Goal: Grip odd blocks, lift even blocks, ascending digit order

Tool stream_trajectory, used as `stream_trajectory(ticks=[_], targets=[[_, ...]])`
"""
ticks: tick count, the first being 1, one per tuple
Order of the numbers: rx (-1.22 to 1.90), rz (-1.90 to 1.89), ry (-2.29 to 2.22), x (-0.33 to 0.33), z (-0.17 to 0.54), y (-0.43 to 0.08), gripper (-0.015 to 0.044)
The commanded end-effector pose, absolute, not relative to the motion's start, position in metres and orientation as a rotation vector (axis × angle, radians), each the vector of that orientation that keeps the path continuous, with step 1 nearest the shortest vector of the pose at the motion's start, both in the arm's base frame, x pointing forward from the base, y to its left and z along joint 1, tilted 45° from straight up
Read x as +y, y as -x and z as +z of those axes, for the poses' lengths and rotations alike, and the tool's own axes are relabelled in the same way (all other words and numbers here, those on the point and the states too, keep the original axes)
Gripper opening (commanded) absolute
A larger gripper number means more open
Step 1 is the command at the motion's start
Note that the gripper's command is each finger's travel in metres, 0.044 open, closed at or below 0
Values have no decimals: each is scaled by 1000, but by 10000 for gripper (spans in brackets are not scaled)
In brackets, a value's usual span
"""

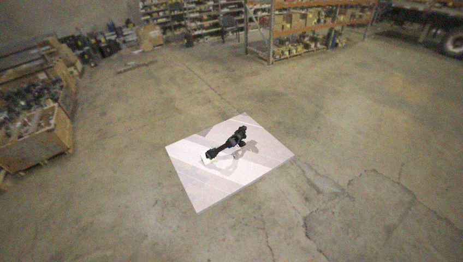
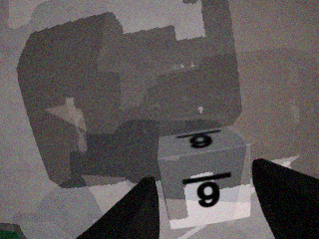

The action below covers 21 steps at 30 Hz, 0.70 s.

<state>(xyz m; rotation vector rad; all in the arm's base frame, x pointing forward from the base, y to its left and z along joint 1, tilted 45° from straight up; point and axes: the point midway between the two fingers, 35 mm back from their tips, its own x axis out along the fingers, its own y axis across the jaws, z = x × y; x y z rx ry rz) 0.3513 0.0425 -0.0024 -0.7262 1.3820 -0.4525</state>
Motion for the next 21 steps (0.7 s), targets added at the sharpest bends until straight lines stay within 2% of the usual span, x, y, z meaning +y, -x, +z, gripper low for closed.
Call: stream_trajectory(ticks=[1, 21], targets=[[1383, -453, 733, 42, -3, -351, 120], [1383, -452, 733, 44, -1, -350, 120]])
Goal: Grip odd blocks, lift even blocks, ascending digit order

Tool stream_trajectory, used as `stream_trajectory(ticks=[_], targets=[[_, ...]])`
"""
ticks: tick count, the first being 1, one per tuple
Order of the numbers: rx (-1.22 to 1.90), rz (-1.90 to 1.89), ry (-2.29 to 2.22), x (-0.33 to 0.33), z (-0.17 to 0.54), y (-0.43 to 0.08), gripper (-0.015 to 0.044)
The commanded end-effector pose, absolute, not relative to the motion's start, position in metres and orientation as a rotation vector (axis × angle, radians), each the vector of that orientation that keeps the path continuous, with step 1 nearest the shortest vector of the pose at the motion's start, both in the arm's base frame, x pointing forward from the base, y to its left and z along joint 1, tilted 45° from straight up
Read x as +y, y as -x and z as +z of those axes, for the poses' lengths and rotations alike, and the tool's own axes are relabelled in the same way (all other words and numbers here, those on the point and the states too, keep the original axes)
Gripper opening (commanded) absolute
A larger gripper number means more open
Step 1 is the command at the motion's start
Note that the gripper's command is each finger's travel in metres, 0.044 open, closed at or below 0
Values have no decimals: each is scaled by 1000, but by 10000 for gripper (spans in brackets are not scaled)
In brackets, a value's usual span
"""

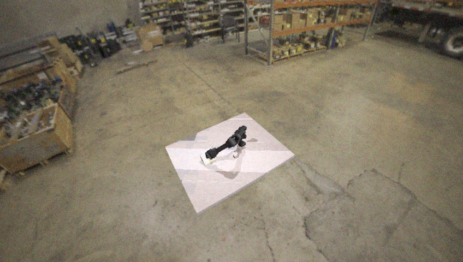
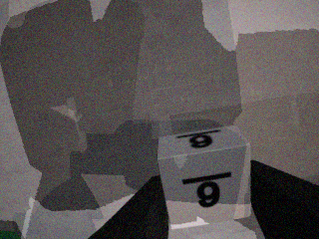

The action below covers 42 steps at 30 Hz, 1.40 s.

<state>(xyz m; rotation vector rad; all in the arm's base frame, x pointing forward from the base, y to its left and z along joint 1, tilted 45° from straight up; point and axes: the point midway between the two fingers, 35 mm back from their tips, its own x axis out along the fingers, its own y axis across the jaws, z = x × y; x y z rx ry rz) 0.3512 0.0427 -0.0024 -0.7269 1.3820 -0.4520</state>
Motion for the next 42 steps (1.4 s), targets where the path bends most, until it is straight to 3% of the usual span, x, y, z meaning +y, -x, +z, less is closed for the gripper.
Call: stream_trajectory(ticks=[1, 42], targets=[[1383, -452, 733, 45, 0, -350, 120], [1383, -453, 733, 42, -3, -351, 120]])
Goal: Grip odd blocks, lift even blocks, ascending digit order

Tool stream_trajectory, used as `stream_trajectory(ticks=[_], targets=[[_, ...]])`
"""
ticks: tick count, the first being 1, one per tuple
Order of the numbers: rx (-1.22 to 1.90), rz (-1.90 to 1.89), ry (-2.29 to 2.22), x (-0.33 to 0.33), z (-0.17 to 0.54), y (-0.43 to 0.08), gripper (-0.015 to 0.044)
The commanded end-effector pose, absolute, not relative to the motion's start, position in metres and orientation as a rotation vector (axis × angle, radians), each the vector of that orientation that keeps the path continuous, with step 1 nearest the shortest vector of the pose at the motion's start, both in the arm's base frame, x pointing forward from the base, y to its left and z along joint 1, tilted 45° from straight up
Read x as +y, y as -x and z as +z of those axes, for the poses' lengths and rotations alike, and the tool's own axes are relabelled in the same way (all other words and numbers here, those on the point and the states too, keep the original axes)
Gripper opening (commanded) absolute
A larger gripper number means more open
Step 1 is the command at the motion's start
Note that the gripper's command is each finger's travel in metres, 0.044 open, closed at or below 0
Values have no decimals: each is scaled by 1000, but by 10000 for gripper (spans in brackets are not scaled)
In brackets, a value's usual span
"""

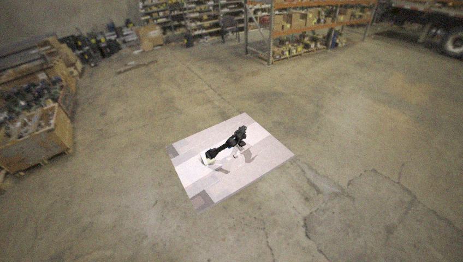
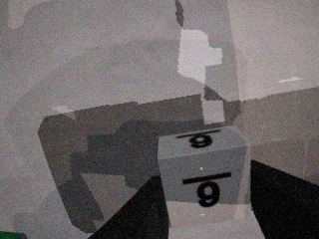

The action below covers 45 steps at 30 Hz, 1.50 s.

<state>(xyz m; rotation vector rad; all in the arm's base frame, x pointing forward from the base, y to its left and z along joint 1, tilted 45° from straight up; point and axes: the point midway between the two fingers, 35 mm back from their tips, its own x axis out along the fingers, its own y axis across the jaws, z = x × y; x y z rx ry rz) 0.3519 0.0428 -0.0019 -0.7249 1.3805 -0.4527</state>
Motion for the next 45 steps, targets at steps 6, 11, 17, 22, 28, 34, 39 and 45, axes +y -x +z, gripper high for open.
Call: stream_trajectory(ticks=[6, 11, 17, 22, 28, 34, 39, 45], targets=[[1383, -453, 733, 42, -3, -351, 278], [1383, -453, 733, 42, -3, -351, 400], [1383, -451, 732, 65, 21, -346, 400], [1384, -451, 732, 68, 24, -345, 374], [1386, -448, 730, 117, 74, -335, 216], [1386, -448, 730, 122, 80, -333, 120], [1386, -448, 730, 122, 80, -333, 120], [1390, -441, 727, 139, 58, -287, 120]])
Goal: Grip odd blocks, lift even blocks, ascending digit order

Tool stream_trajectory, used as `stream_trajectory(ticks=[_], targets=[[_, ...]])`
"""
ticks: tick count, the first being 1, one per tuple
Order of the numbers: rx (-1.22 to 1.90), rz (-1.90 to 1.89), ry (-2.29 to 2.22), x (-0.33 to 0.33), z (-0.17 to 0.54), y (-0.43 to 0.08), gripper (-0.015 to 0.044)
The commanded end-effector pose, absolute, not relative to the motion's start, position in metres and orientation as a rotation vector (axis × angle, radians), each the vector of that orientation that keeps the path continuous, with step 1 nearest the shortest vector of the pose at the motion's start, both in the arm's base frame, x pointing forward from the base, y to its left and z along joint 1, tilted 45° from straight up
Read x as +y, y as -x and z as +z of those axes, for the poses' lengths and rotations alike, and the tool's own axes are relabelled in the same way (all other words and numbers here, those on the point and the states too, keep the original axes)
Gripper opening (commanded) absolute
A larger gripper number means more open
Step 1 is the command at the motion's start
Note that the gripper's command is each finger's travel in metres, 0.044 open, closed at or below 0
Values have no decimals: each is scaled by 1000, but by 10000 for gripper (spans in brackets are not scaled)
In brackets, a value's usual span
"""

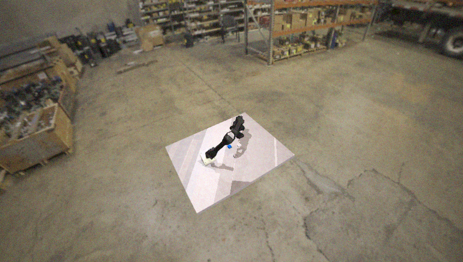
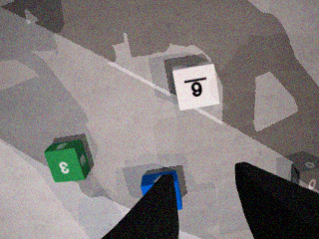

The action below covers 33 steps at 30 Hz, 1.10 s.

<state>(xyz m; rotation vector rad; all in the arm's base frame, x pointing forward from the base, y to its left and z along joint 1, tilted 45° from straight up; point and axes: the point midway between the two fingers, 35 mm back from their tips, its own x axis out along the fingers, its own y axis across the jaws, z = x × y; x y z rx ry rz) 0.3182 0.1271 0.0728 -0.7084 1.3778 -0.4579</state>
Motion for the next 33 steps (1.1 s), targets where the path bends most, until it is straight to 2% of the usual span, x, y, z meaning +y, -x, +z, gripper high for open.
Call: stream_trajectory(ticks=[1, 4, 9, 16, 20, 33], targets=[[1391, -441, 728, 141, 53, -273, 120], [1391, -445, 730, 144, 40, -241, 120], [1391, -445, 730, 144, 39, -239, 120], [1389, -447, 731, 91, -17, -251, 304], [1389, -448, 732, 89, -19, -251, 400], [1389, -448, 732, 76, -32, -254, 400]])
